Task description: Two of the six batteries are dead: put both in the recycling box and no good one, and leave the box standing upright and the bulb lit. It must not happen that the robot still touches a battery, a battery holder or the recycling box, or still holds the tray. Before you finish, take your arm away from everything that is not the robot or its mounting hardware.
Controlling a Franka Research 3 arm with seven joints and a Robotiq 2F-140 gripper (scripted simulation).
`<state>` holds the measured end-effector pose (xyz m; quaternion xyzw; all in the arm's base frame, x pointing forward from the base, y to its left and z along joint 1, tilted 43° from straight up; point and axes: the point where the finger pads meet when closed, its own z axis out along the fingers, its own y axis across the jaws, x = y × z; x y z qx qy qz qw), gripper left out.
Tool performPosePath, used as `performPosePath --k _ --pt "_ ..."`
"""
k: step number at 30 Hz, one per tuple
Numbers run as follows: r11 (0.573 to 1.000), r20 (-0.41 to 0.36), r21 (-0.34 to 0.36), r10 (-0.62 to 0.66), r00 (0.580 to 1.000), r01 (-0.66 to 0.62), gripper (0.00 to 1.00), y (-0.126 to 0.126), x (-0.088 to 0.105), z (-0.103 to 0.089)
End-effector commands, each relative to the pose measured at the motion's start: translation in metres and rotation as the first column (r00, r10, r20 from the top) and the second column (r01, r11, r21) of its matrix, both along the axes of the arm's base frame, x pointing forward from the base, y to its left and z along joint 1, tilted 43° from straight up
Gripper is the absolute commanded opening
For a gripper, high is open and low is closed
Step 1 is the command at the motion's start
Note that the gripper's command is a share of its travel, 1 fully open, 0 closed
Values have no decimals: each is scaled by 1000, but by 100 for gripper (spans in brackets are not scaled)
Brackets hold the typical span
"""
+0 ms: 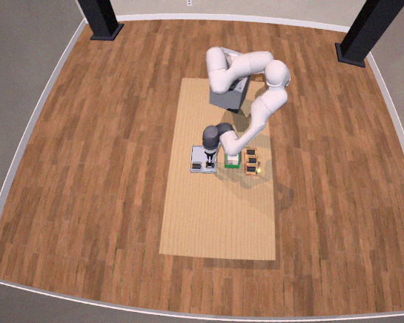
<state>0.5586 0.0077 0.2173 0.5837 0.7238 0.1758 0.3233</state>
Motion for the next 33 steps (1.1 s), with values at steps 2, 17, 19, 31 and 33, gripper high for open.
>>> performPosePath --k 2,17,19,31,33 --pt "1000 0 -5 5 1000 -5 29 0 1 0" --pt "1000 0 -5 5 1000 -5 29 -4 24 -25" --pt "1000 0 -5 5 1000 -5 29 -4 24 -25" --pt "1000 0 -5 5 1000 -5 29 -5 31 -33" --pt "1000 0 -5 5 1000 -5 29 -5 31 -33"
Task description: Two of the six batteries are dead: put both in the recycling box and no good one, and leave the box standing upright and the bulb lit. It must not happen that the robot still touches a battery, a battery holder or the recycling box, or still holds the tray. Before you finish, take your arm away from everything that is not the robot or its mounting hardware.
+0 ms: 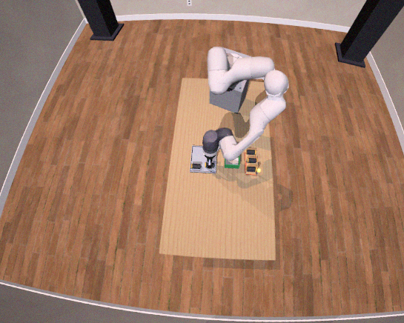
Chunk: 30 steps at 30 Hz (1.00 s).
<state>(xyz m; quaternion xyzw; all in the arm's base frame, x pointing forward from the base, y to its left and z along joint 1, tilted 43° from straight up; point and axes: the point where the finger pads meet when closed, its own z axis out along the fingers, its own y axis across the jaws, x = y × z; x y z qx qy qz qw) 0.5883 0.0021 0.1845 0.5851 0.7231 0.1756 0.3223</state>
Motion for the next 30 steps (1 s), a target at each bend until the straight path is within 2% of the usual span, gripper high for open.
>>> performPosePath --k 1,3,4,30 --pt "1000 2 -7 8 1000 -8 29 0 1 0" --pt "1000 2 -7 8 1000 -8 29 0 1 0" --pt "1000 2 -7 8 1000 -8 16 0 1 0" --pt "1000 2 -7 8 1000 -8 16 0 1 0"
